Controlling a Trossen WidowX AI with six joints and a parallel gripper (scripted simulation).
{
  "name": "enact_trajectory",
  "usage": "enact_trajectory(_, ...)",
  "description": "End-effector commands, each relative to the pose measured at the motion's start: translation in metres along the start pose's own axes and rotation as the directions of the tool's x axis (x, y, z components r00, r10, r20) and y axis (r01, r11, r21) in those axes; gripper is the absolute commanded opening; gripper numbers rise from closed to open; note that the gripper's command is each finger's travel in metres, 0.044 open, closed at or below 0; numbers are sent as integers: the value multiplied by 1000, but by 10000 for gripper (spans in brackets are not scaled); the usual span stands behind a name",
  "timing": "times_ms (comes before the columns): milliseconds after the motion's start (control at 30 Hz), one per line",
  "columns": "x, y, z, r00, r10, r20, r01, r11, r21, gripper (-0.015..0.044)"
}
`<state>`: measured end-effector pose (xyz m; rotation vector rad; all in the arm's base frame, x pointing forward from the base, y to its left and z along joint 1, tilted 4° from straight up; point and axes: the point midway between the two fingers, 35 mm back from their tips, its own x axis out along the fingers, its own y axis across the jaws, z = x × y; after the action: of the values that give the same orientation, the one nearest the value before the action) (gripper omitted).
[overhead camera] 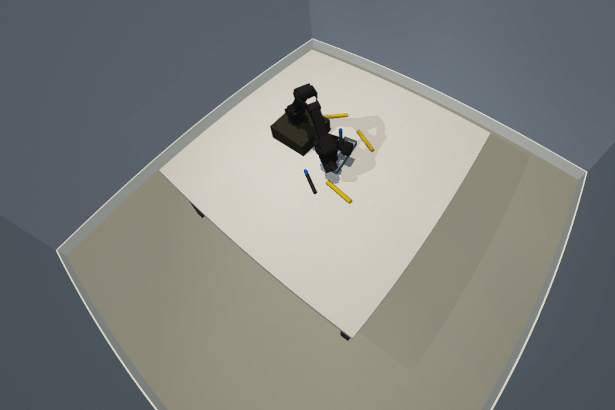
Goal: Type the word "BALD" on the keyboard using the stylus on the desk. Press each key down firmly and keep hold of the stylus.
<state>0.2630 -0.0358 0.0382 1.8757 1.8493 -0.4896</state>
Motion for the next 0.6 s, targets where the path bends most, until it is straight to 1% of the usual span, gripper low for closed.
enact_trajectory(0,1,-1,2,1000,-2,2,2,1000,-6,81)
enact_trajectory(567,5,-1,9,1000,-2,2,2,1000,-6,81)
